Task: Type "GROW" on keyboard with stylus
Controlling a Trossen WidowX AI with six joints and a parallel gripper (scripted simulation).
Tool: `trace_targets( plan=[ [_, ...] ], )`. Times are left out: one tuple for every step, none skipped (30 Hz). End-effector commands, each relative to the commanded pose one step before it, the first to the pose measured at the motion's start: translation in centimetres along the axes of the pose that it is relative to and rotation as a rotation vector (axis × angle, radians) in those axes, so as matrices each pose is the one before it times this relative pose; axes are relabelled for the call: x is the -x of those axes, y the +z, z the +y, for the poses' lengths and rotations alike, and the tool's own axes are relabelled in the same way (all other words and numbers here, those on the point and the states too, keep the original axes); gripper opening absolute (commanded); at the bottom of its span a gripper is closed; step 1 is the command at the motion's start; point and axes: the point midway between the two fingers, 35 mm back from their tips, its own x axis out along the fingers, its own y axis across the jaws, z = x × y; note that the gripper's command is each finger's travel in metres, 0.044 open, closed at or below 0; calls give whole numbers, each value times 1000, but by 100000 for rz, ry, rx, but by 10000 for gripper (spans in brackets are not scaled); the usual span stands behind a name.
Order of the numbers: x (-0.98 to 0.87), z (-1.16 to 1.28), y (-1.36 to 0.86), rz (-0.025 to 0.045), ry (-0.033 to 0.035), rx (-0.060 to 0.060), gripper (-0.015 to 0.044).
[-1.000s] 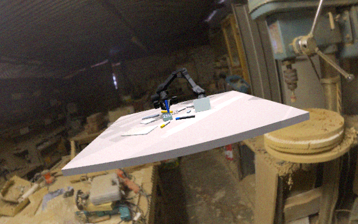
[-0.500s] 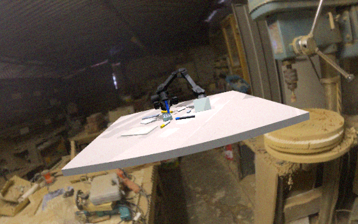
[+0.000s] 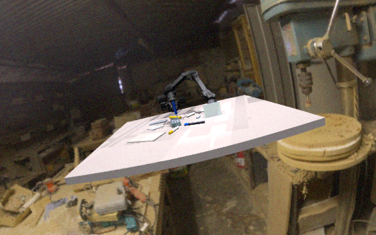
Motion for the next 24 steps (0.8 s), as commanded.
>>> trace_targets(
  plan=[
    [390,54,-493,412,406,-386,81],
    [0,0,0,0,0,0,81],
    [-149,21,173,-464,48,718,85],
    [0,0,0,0,0,0,78],
    [0,0,0,0,0,0,71],
    [0,0,0,0,0,0,65],
    [0,0,0,0,0,0,58],
    [0,0,0,0,0,0,51],
    [51,36,22,-1,3,-5,25],
    [98,68,43,-2,6,-10,0],
    [146,100,64,-3,8,-15,0],
    [196,133,87,-4,11,-21,0],
    [247,164,111,-4,13,-26,0],
    [293,190,133,-4,15,-30,0],
    [314,199,145,-4,16,-32,0],
    [318,195,149,-3,15,-33,0],
    [318,190,151,-2,15,-32,0],
    [319,185,153,-1,14,-32,0],
    [320,179,155,0,14,-32,0],
    [320,174,157,1,13,-32,0],
    [321,169,159,2,12,-32,0],
    [321,163,161,3,12,-32,0],
    [321,158,163,4,11,-32,0],
    [322,152,165,5,11,-32,0]
  ],
)
